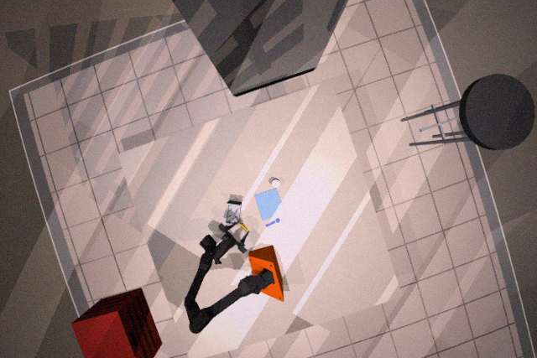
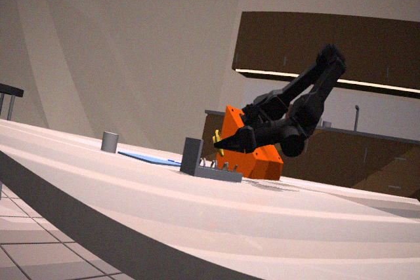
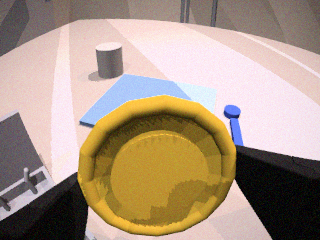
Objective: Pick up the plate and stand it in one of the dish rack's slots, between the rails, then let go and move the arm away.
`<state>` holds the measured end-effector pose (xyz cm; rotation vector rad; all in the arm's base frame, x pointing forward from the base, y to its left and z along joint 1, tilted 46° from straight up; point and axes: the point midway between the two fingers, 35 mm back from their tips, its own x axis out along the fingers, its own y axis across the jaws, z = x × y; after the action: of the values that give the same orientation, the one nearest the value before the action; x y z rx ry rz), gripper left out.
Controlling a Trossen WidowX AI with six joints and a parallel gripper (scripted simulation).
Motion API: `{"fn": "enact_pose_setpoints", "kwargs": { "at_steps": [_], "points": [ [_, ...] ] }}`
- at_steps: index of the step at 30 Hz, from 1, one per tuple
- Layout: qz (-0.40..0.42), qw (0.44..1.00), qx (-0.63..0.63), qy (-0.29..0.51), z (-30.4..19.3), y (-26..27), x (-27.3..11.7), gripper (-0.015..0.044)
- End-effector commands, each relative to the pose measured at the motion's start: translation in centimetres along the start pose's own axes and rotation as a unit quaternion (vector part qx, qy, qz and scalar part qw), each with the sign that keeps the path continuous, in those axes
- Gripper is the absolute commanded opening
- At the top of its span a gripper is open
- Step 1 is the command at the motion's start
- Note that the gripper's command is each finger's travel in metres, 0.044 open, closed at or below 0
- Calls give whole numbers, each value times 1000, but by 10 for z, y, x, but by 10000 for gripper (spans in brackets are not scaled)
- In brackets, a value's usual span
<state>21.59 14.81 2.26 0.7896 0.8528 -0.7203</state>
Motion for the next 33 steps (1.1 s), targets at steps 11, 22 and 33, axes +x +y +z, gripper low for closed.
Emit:
{"fn": "enact_pose_setpoints", "kwargs": {
  "at_steps": [11, 22, 33],
  "points": [
    [127, 988, -32, -84, -17, 10, -15, 0],
    [239, 961, -37, -133, -31, 14, -38, 0],
    [316, 935, -31, -157, -41, 13, -58, 0]
  ]
}}
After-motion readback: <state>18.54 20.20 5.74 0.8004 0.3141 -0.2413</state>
